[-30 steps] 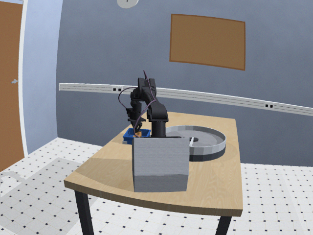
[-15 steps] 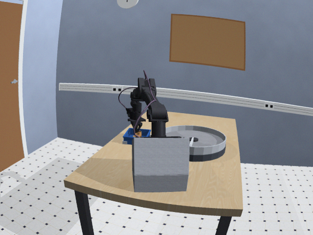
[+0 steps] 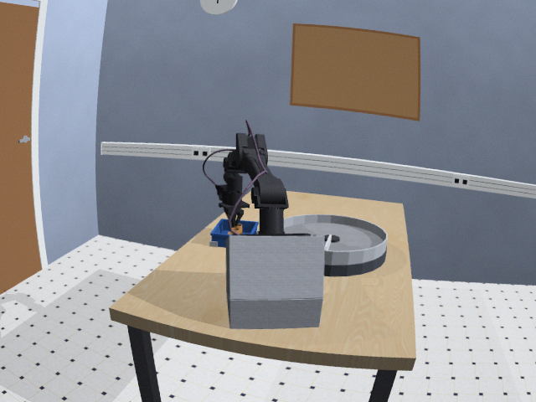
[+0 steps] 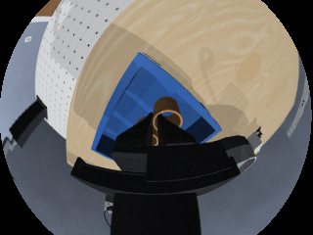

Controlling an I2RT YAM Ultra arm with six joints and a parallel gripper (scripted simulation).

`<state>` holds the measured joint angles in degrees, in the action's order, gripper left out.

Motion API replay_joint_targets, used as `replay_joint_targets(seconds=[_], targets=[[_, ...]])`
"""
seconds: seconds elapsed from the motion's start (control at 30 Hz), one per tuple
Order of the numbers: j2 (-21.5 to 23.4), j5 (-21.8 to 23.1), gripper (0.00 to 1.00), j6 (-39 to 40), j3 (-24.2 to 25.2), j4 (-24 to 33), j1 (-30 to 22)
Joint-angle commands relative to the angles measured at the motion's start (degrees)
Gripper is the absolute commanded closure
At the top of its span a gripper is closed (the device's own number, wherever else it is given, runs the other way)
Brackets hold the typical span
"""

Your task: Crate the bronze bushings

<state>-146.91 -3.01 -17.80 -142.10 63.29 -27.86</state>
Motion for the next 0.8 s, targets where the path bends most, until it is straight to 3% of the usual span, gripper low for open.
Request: replay_joint_targets(seconds=[0.0,0.33,0.37,0.77], targets=[[0.1,0.7,1.0,-0.4,-1.3,-0.2,0.8],[0.1,0.7,1.0,-0.4,-1.3,-0.2,0.8],[0.1,0.7,0.84,-0.4,-1.3,-0.2,0.8],[0.1,0.6,0.84,-0.3,-1.3,0.0,0.8]])
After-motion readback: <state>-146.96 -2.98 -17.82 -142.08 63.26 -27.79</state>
